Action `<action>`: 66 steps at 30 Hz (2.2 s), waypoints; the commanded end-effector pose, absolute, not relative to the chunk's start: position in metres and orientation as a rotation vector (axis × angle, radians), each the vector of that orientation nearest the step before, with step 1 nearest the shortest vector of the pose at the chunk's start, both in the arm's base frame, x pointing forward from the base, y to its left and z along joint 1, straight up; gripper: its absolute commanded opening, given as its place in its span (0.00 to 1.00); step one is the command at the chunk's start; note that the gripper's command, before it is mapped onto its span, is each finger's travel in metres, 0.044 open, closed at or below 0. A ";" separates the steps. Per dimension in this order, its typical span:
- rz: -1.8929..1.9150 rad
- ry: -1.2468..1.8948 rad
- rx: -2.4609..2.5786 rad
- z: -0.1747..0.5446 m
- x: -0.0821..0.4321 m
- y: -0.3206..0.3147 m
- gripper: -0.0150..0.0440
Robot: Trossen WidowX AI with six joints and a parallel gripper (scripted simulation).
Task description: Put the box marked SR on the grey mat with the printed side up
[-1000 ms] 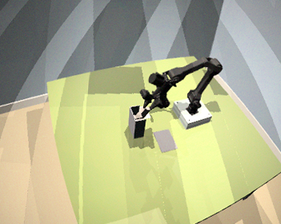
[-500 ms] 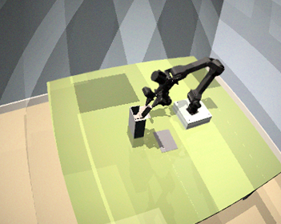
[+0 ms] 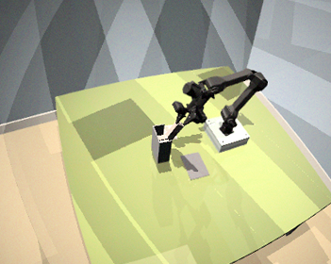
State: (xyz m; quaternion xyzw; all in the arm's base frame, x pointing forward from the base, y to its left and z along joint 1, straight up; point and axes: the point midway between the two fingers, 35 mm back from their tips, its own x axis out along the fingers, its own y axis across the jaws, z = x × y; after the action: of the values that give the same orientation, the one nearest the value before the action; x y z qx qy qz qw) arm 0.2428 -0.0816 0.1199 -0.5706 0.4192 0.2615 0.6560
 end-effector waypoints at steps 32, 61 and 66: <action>0.598 0.947 -1.293 0.117 0.212 -0.057 0.51; 0.598 0.947 -1.293 0.077 0.213 -0.054 0.51; 0.604 0.946 -1.294 0.076 0.213 -0.053 0.60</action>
State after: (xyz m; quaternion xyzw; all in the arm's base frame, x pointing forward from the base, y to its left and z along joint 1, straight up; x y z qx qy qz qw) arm 0.2130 -0.0530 0.0759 -0.5711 0.4169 0.2663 0.6551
